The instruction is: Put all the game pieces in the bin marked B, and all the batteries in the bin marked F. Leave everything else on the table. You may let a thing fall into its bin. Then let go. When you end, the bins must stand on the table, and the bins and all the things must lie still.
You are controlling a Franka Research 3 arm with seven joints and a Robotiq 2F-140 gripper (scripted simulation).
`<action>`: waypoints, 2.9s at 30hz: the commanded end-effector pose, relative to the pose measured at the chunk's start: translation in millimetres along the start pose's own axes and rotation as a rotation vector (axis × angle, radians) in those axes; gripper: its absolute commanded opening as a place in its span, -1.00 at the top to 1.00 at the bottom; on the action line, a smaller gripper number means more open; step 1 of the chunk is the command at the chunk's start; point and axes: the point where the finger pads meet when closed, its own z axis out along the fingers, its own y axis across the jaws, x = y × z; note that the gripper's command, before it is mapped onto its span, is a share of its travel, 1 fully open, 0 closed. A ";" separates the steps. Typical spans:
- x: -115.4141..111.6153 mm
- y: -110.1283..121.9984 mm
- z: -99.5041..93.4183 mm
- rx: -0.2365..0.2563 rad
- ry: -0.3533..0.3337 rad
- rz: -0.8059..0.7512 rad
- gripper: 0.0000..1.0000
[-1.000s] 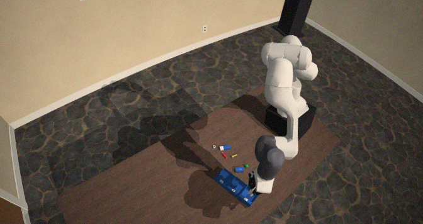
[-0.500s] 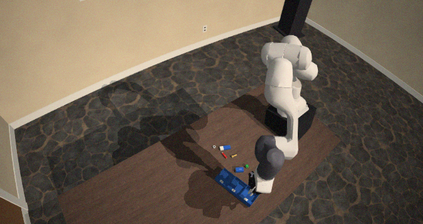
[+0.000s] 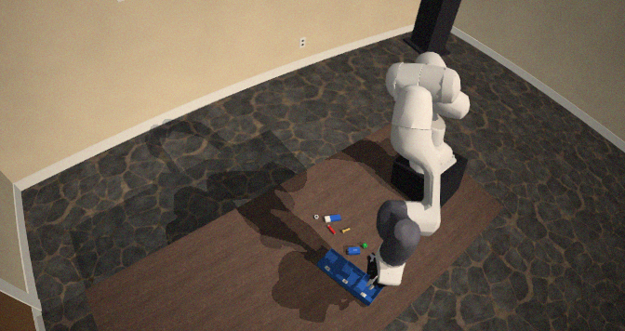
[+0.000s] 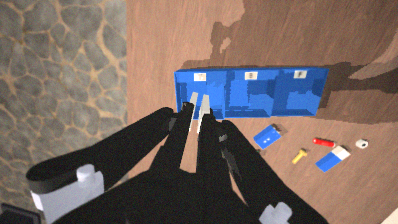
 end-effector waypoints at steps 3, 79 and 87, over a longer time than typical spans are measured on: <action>-2.4 -0.2 0.8 0.000 -0.005 -0.005 0.89; -1.9 -0.3 -109.9 0.000 -0.005 -0.005 0.89; -1.9 -0.3 -109.9 0.000 -0.005 -0.005 0.89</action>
